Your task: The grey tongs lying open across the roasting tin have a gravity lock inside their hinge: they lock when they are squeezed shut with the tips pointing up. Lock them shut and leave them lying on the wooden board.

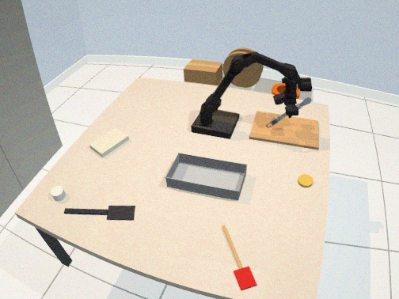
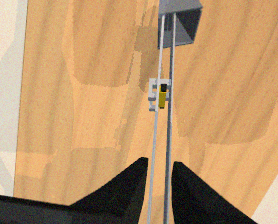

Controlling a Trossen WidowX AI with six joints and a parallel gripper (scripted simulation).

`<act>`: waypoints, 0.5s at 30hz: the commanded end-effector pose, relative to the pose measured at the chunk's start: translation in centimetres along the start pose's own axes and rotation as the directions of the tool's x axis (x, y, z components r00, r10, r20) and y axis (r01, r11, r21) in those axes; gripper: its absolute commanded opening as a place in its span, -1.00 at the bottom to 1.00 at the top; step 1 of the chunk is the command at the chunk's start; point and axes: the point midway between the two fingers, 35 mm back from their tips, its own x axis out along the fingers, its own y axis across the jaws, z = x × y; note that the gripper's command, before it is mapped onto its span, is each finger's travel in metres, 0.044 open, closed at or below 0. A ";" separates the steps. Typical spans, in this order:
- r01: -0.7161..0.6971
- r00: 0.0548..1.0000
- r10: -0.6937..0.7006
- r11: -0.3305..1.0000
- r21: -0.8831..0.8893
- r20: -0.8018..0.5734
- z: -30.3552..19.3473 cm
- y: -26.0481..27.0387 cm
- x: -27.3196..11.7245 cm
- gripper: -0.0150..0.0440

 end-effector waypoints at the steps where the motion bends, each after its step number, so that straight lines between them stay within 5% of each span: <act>1: -0.001 1.000 0.001 1.000 -0.007 0.000 0.1 0.0 0.6 -1.00; 15: 0.000 1.000 0.000 1.000 -0.009 0.000 0.5 0.1 2.9 -1.00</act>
